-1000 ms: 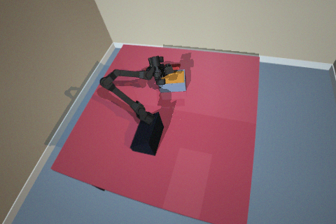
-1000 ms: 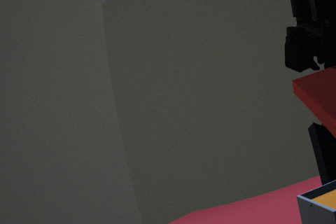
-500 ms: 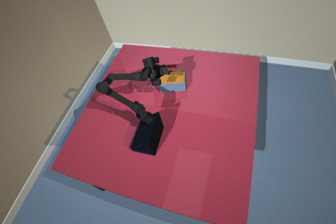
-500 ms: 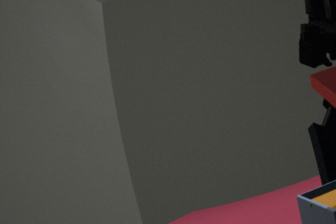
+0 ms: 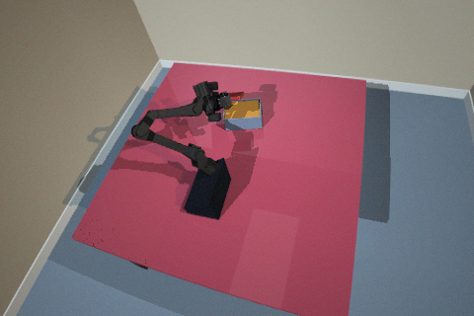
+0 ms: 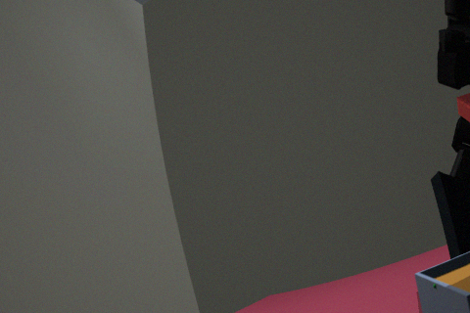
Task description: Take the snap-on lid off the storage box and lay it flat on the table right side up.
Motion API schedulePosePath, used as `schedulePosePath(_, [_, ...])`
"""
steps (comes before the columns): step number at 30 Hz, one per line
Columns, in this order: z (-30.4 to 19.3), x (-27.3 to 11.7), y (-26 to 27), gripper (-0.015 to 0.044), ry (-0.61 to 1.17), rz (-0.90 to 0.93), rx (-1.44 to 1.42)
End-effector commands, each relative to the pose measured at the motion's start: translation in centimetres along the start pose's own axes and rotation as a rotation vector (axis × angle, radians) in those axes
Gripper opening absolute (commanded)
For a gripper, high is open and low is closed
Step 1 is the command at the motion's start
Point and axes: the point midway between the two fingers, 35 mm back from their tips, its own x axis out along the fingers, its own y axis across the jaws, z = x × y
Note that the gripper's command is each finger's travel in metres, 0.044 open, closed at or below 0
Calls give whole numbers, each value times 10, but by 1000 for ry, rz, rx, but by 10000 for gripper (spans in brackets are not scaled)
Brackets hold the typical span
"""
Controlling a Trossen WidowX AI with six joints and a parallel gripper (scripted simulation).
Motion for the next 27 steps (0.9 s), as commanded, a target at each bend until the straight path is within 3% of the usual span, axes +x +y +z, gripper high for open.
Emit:
schedulePosePath(1, [-7,-1,1,0,-7,6,-1])
schedulePosePath(27, [-59,-5,-3,0,-5,6,2])
